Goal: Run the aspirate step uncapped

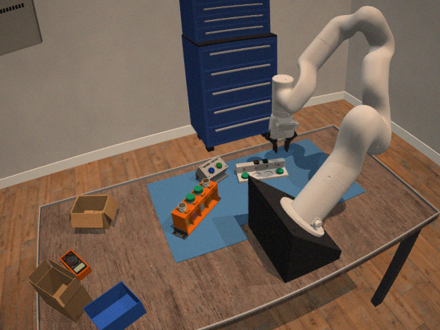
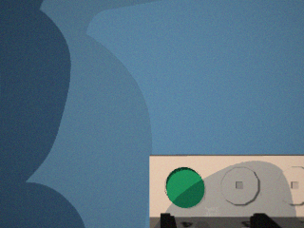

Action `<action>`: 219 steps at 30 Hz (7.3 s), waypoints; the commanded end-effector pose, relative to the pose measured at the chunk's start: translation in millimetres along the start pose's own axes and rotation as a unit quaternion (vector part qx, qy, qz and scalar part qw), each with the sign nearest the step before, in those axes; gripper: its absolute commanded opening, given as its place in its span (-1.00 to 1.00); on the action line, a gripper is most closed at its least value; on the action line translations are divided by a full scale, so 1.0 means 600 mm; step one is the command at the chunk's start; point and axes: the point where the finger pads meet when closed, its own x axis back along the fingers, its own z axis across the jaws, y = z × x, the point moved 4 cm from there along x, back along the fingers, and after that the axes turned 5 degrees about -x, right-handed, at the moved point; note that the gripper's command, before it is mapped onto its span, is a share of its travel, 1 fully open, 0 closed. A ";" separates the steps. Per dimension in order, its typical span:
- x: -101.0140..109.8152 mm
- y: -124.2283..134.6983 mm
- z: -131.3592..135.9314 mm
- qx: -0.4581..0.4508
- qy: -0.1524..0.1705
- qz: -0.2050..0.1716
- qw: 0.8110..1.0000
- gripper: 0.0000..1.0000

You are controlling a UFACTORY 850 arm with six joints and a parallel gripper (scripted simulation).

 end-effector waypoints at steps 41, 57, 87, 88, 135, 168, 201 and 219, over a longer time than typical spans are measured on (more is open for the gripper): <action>-0.002 -0.025 0.299 -0.447 -0.001 0.000 0.895 -1.00; -0.035 -0.040 0.476 -0.447 -0.001 0.001 0.895 -1.00; -0.069 -0.042 0.495 -0.447 -0.001 0.001 0.895 -1.00; -0.070 -0.042 0.495 -0.447 -0.001 0.001 0.895 -1.00; -0.087 -0.042 0.495 -0.447 -0.001 0.001 0.895 -1.00; -0.048 0.030 0.392 -0.088 -0.001 0.001 0.996 1.00; -0.066 0.164 0.199 0.000 -0.001 0.001 1.000 1.00; -0.066 0.164 0.199 0.001 -0.001 0.001 1.000 1.00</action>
